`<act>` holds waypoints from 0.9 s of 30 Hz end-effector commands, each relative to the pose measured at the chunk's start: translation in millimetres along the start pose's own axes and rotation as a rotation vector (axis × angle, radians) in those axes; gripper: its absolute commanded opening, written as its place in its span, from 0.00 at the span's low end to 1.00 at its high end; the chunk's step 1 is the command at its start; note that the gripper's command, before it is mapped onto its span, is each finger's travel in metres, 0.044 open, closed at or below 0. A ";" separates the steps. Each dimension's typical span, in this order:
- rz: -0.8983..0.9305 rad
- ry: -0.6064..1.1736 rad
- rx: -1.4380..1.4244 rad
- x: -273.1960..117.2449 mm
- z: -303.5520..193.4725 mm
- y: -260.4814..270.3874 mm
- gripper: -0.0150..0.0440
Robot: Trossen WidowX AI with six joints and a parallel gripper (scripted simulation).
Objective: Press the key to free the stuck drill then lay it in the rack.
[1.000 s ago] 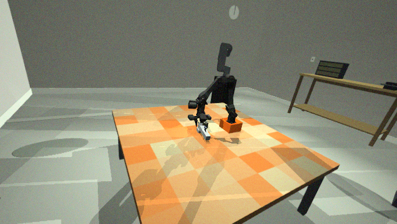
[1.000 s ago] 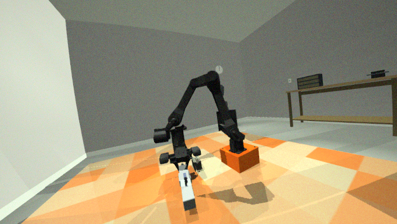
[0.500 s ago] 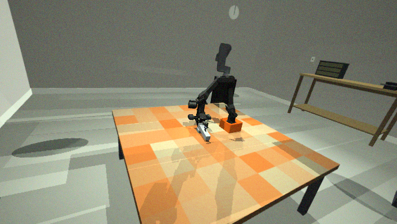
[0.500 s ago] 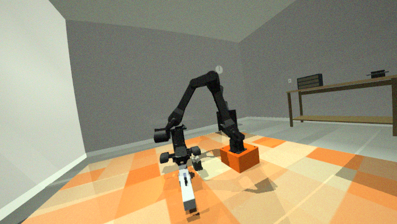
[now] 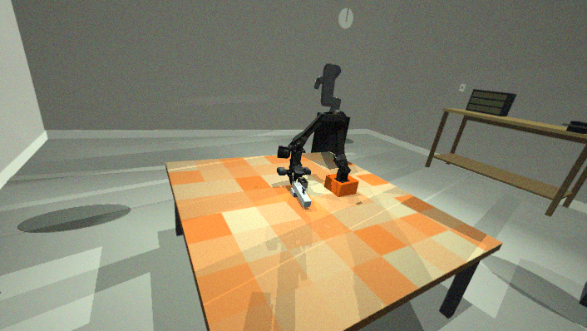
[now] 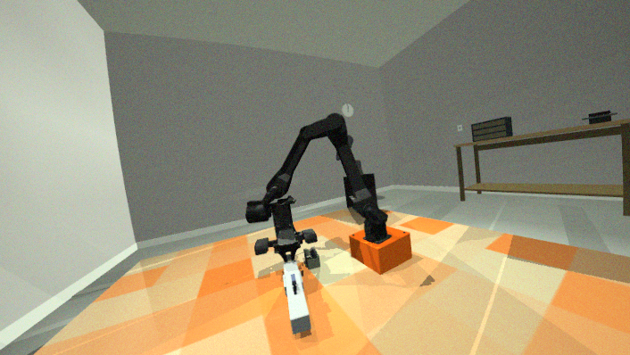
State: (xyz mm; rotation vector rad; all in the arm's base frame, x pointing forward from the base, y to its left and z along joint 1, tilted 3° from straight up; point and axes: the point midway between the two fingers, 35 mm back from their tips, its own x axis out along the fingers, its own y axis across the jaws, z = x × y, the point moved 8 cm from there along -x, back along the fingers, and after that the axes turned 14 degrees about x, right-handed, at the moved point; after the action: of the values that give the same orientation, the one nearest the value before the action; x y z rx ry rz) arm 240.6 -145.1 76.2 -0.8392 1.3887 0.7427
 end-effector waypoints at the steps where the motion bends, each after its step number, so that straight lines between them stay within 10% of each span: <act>1: -0.002 -0.002 -0.004 -1.5 -6.9 -3.0 0.25; 9: -0.002 -0.001 -0.004 -2.7 -16.9 -6.1 0.25; 27: -0.002 -0.002 -0.004 0.3 -8.7 -2.5 1.00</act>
State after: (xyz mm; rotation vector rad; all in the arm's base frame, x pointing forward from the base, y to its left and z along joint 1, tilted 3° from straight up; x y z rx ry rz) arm 237.9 -155.8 77.1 -0.8469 1.3878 0.7470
